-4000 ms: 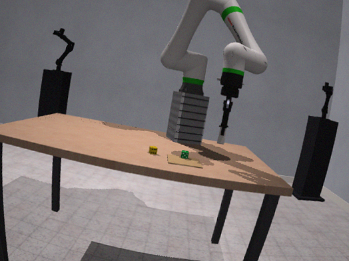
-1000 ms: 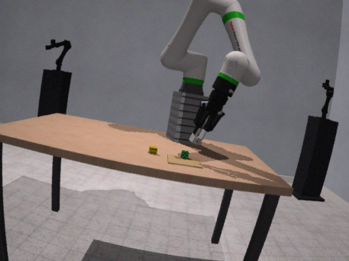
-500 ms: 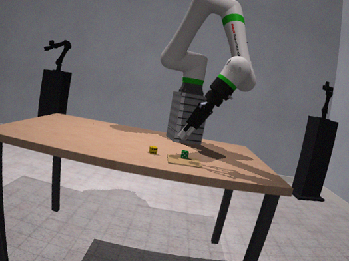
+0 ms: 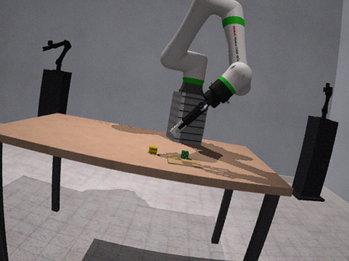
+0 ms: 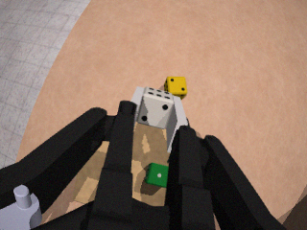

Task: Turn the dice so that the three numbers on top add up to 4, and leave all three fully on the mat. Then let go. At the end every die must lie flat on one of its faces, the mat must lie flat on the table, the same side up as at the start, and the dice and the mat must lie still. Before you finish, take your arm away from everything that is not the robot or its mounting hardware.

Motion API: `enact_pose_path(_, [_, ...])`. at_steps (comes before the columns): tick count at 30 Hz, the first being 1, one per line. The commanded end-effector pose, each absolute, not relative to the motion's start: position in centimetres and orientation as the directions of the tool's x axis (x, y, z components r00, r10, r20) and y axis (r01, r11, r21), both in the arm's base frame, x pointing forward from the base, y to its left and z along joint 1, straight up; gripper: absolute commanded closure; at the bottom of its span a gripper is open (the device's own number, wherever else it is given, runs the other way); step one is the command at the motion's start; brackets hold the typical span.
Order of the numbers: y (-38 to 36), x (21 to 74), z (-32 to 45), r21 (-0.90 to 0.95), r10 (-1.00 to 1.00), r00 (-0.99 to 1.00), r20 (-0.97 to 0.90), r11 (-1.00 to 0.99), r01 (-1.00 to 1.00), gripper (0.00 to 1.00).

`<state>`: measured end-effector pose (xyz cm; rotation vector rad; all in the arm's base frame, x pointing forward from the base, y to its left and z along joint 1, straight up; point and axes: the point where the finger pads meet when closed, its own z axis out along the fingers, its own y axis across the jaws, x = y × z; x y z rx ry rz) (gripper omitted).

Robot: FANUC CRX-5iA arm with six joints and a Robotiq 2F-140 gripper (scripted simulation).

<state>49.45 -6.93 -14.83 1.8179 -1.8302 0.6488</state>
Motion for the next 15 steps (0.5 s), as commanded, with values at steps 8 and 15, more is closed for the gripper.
enact_pose_path(8, [-8.7,50.4,-13.9,0.227,-0.636,0.368,0.678,-0.295,-0.928,0.84])
enact_pose_path(15, [-9.4,51.1,-13.3,0.384,-0.485,0.578,0.656,-0.445,-0.809,0.84])
